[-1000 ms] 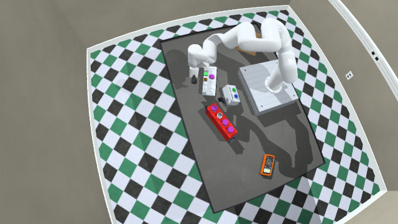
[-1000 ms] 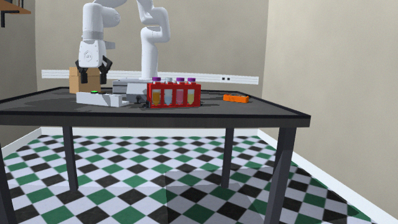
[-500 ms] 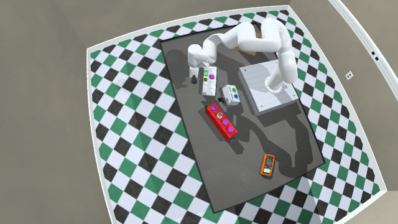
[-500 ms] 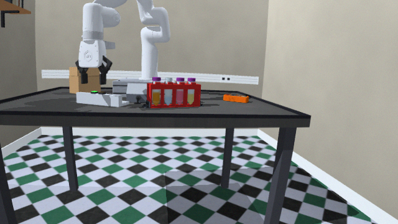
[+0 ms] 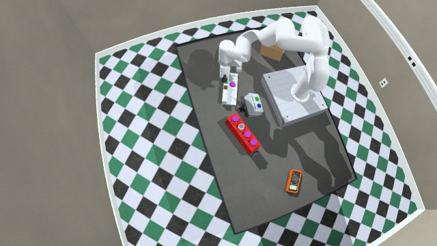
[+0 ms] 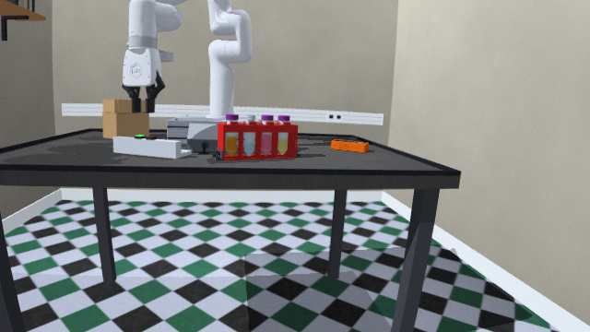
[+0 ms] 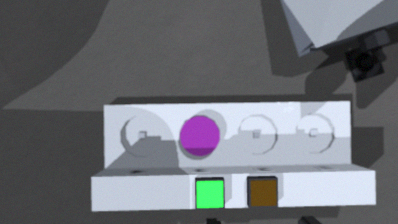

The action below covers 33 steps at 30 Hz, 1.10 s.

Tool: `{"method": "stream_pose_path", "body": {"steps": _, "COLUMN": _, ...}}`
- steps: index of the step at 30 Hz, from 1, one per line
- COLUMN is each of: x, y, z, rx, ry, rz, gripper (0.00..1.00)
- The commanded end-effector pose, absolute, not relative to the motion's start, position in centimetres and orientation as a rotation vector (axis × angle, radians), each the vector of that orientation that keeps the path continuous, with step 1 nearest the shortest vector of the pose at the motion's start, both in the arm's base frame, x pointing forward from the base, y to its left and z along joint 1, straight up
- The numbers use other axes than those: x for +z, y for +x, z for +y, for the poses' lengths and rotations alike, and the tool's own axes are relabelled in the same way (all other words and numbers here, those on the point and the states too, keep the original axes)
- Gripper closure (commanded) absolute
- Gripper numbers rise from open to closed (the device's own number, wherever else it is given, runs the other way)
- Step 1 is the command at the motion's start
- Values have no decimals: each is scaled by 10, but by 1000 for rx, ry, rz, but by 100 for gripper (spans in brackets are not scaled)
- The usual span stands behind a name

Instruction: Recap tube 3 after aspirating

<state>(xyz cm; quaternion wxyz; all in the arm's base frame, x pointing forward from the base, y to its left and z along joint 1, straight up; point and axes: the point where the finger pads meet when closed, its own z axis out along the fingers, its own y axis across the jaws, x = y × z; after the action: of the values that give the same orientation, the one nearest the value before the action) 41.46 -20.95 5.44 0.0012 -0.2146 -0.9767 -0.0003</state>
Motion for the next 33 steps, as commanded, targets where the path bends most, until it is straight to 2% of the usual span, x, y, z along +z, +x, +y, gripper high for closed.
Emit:
{"method": "stream_pose_path", "body": {"steps": 1, "x": 75, "y": 387, "z": -212, "rx": 15, "ry": -674, "rz": -3072, "gripper": 54}}
{"method": "stream_pose_path", "body": {"steps": 7, "x": 91, "y": 359, "z": -213, "rx": 15, "ry": -674, "rz": -3072, "gripper": 54}}
{"method": "stream_pose_path", "body": {"steps": 16, "x": 91, "y": 359, "z": -213, "rx": 15, "ry": -674, "rz": -3072, "gripper": 54}}
{"method": "stream_pose_path", "body": {"steps": 33, "x": 16, "y": 359, "z": -214, "rx": 15, "ry": -674, "rz": -3072, "gripper": 54}}
